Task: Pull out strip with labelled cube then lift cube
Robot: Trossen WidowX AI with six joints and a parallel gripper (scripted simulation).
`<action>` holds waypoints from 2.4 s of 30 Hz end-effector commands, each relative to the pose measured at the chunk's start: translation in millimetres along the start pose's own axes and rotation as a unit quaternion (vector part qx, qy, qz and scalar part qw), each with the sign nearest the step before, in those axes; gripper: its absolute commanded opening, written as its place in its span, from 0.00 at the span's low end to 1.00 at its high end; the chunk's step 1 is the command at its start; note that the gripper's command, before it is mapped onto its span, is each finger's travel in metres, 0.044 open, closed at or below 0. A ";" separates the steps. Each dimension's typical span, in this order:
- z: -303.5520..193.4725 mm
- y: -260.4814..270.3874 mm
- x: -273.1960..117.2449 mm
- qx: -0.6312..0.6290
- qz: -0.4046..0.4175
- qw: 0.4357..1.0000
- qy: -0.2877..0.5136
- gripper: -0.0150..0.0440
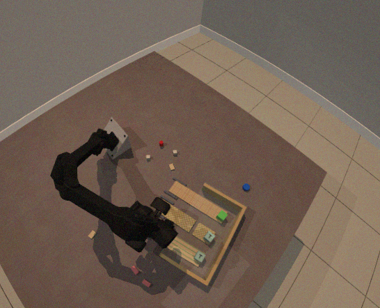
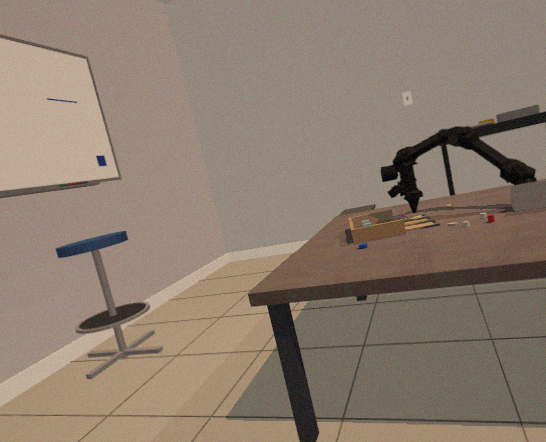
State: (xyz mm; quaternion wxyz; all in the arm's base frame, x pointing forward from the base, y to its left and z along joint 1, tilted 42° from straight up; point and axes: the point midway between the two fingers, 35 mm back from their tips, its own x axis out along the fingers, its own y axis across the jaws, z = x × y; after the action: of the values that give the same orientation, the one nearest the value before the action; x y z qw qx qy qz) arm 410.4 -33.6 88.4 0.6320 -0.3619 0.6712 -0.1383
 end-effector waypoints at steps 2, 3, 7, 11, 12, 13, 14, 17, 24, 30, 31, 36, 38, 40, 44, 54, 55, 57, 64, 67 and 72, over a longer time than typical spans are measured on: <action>-1.4 0.4 8.0 -0.003 -0.002 1.000 0.000 0.25; -1.5 0.4 9.6 -0.003 -0.002 1.000 0.001 0.25; -2.3 0.7 16.1 -0.003 -0.003 1.000 0.001 0.25; -2.9 0.8 20.0 -0.003 -0.003 1.000 0.001 0.25; -2.9 0.8 20.0 -0.003 -0.003 1.000 0.001 0.25; -2.9 0.8 20.0 -0.003 -0.003 1.000 0.001 0.25; -2.9 0.8 20.0 -0.003 -0.003 1.000 0.001 0.25; -2.9 0.8 20.0 -0.003 -0.003 1.000 0.001 0.25; -2.9 0.8 20.1 -0.003 -0.003 1.000 0.001 0.25; -2.9 0.8 20.5 -0.003 -0.003 1.000 0.001 0.25; -2.9 0.8 20.5 -0.003 -0.003 1.000 0.001 0.25; -2.9 0.8 21.1 -0.003 -0.003 1.000 0.001 0.25; -2.9 0.8 21.3 -0.003 -0.003 1.000 0.001 0.25; -2.9 0.8 21.5 -0.003 -0.003 1.000 0.001 0.25; -2.9 0.8 21.8 -0.003 -0.003 1.000 0.001 0.25; -2.9 0.8 22.8 -0.003 -0.003 1.000 0.001 0.25; -2.9 0.8 22.9 -0.003 -0.003 1.000 0.001 0.25; -2.9 0.8 23.1 -0.003 -0.003 1.000 0.001 0.25; -4.0 0.8 23.6 -0.003 -0.003 1.000 0.001 0.25; -7.8 1.1 23.6 -0.003 -0.003 1.000 0.001 0.25; -15.5 1.6 23.8 -0.003 -0.003 1.000 0.001 0.25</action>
State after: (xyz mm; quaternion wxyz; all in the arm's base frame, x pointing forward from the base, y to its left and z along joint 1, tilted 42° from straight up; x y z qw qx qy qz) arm 404.1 -47.9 73.0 0.6353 -0.3643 0.6668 -0.1380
